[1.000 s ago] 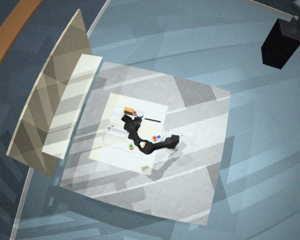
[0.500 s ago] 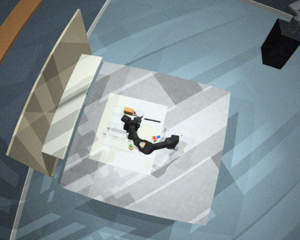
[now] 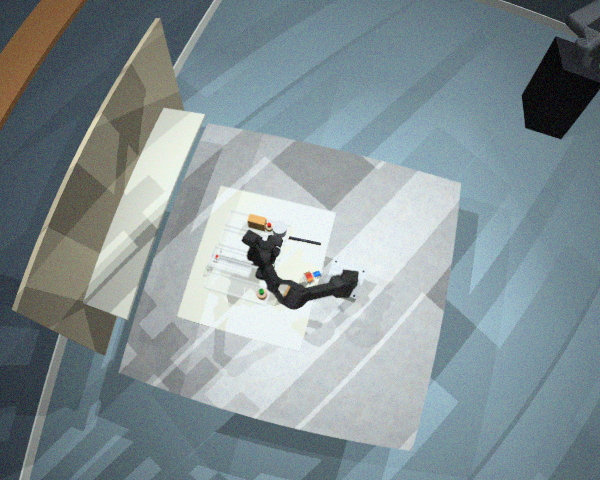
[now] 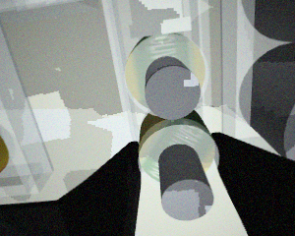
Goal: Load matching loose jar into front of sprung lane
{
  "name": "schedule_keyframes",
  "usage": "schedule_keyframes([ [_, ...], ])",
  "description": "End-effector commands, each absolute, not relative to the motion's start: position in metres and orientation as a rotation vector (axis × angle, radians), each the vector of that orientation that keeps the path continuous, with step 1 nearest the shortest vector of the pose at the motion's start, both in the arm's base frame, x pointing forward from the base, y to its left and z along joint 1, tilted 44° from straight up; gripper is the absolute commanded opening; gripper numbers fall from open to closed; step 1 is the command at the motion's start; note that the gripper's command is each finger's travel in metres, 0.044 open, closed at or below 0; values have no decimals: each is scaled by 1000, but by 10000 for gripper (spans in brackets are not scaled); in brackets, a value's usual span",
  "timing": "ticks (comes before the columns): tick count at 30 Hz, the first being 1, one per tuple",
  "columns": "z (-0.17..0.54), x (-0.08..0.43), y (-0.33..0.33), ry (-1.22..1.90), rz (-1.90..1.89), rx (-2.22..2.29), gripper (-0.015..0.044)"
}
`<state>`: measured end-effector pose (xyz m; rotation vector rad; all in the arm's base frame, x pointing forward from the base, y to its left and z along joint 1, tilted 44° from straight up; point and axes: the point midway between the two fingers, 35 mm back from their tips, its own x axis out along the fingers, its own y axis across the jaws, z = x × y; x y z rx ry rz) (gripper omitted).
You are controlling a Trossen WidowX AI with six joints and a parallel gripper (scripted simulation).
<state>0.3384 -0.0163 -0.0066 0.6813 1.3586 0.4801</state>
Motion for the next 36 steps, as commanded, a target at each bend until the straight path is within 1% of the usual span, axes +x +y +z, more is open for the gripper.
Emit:
schedule_keyframes([
  [1,-7,343,-15,1342,485,679,0],
  [36,-12,341,-6,1342,486,680,0],
])
